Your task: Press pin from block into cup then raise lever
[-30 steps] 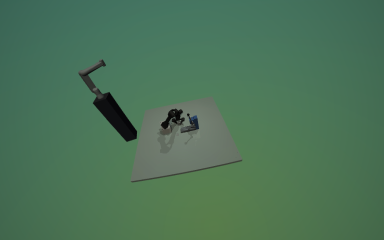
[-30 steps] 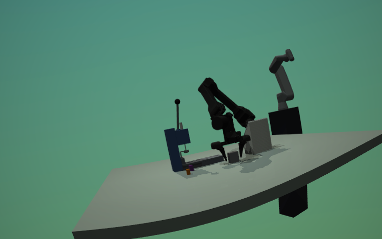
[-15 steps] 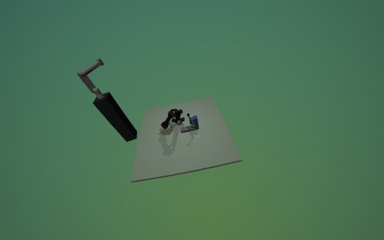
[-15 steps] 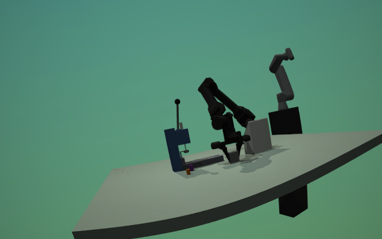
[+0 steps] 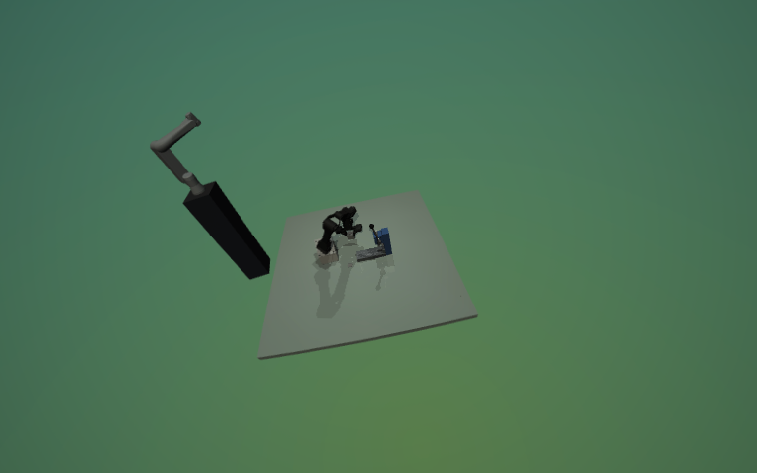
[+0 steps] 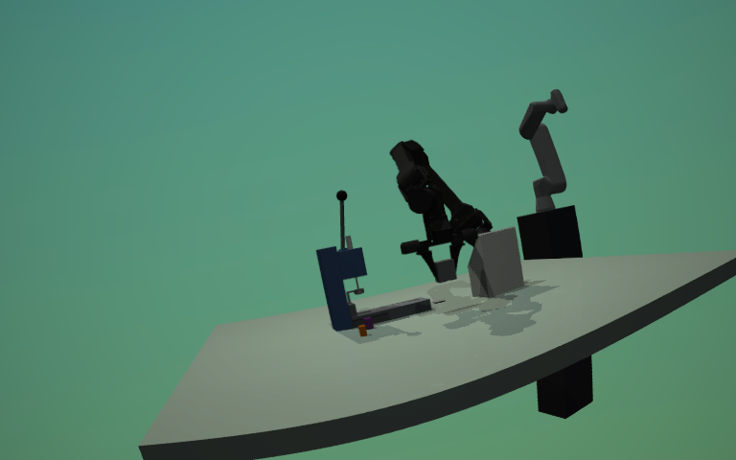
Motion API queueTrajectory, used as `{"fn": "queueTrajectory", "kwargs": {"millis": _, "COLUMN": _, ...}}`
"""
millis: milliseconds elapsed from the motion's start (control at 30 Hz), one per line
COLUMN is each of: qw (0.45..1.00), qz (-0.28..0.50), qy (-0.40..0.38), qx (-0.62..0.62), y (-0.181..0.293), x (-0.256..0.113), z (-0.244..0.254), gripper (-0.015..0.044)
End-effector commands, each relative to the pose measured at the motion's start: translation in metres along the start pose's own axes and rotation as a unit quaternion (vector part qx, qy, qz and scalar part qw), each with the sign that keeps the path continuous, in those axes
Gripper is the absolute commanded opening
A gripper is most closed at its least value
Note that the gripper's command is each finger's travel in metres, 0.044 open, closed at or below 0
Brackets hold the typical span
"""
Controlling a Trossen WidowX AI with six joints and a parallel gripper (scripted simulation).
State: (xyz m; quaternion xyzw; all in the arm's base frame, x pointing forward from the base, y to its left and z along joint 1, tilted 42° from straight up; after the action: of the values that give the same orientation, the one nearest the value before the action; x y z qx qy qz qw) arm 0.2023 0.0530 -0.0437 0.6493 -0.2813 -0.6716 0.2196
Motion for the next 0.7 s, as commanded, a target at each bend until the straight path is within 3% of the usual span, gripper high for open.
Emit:
{"fn": "queueTrajectory", "kwargs": {"millis": 0, "qw": 1.0, "qz": -0.001, "qy": 0.0, "qx": 0.003, "y": 0.001, "x": -0.015, "z": 0.002, "gripper": 0.0}}
{"fn": "queueTrajectory", "kwargs": {"millis": 667, "qw": 1.0, "qz": -0.005, "qy": 0.002, "qx": 0.0, "y": 0.08, "x": -0.043, "z": -0.015, "gripper": 0.0}}
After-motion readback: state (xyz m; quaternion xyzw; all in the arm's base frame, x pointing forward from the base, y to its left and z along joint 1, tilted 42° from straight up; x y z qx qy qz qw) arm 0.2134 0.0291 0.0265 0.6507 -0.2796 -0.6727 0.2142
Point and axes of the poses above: the point midway between the two fingers, 35 mm back from their tips, its own x axis out along the fingers, its own z axis across the jaws, y = z × x, the point moved 1 cm from there along -x, back along the fingers, and after that the axes turned 14 degrees about -x, right-handed, at the moved point
